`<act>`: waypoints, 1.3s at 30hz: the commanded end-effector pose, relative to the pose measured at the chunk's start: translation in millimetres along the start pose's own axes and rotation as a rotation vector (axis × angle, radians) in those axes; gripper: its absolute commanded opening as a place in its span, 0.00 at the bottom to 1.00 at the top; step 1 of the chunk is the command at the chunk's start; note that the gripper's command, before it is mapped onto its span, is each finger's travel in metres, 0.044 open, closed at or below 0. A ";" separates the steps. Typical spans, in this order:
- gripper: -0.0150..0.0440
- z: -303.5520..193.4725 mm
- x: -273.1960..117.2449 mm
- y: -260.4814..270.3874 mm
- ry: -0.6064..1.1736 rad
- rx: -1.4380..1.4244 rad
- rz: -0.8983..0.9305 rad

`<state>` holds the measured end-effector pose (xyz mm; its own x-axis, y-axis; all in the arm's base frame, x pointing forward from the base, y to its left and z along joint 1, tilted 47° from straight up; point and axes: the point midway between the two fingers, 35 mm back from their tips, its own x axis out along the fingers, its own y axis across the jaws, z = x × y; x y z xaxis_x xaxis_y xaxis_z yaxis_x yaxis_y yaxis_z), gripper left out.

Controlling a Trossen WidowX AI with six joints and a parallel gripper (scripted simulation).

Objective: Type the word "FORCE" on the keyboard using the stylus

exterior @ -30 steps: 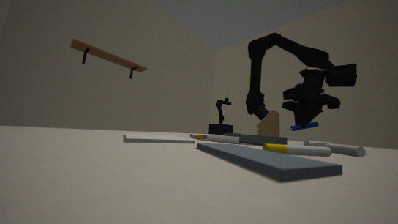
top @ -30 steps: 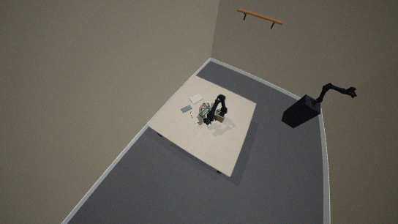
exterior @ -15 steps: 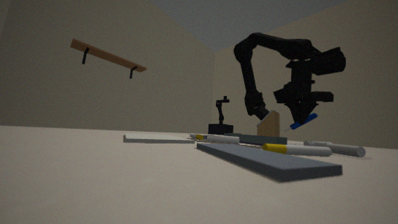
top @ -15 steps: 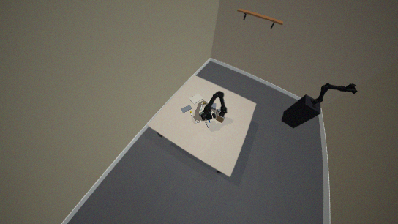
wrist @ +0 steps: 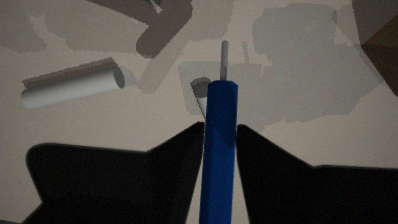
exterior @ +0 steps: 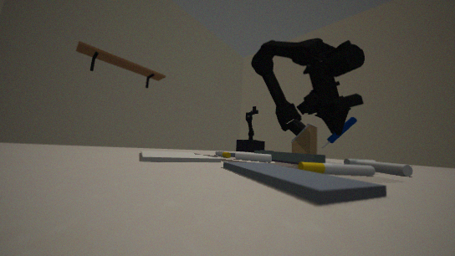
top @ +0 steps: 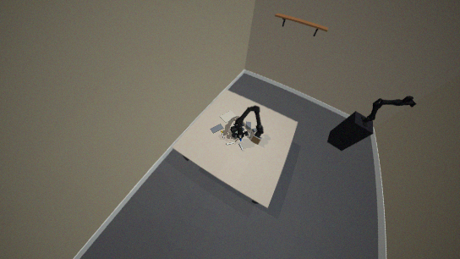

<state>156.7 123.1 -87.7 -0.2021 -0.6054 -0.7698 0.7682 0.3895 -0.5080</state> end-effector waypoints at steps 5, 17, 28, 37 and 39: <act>0.25 19.5 -15.1 10.3 0.171 0.032 0.010; 0.25 58.7 -37.8 18.4 0.399 0.057 0.064; 0.25 102.1 -55.6 18.8 0.585 0.090 0.154; 0.25 141.9 -68.2 12.9 0.710 0.125 0.260; 0.25 151.1 -70.7 10.7 0.734 0.134 0.288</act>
<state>261.3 74.5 6.2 -0.3307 0.0697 -0.9412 0.8912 0.3512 -0.2871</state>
